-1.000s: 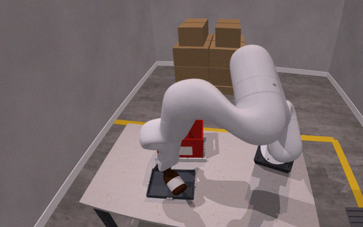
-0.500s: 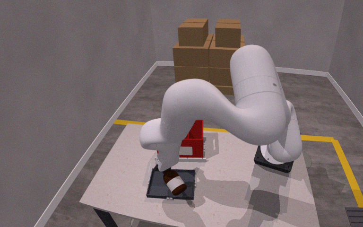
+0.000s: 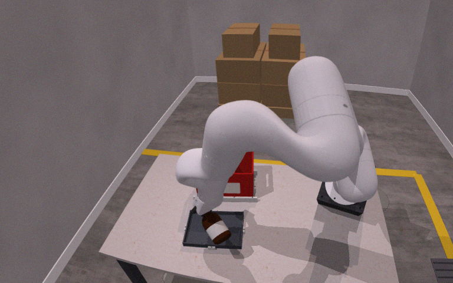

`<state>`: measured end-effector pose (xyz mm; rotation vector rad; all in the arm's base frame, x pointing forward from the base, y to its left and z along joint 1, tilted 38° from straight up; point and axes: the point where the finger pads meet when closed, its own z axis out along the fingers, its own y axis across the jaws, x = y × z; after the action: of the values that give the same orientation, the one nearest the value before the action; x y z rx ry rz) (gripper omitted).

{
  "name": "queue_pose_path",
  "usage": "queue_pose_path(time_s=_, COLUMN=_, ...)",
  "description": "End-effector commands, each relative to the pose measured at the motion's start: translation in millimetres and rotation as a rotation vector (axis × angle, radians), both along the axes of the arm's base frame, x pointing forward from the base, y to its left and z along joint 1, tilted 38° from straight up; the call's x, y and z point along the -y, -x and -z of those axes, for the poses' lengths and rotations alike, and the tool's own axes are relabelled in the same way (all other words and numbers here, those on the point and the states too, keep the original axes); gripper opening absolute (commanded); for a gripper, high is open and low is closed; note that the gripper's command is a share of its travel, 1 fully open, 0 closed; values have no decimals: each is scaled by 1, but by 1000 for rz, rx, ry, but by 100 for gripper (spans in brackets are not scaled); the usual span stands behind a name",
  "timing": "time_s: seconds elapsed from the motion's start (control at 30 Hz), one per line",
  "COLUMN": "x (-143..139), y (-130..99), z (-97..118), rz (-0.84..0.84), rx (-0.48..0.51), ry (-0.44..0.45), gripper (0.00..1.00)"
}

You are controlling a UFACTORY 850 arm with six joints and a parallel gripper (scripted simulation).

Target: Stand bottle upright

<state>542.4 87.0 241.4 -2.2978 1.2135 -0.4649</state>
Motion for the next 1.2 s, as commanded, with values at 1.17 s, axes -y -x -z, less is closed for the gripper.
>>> queue_pose_path(time_s=1.17, x=1, y=7, z=2, rz=75, rx=48, ry=93, gripper=0)
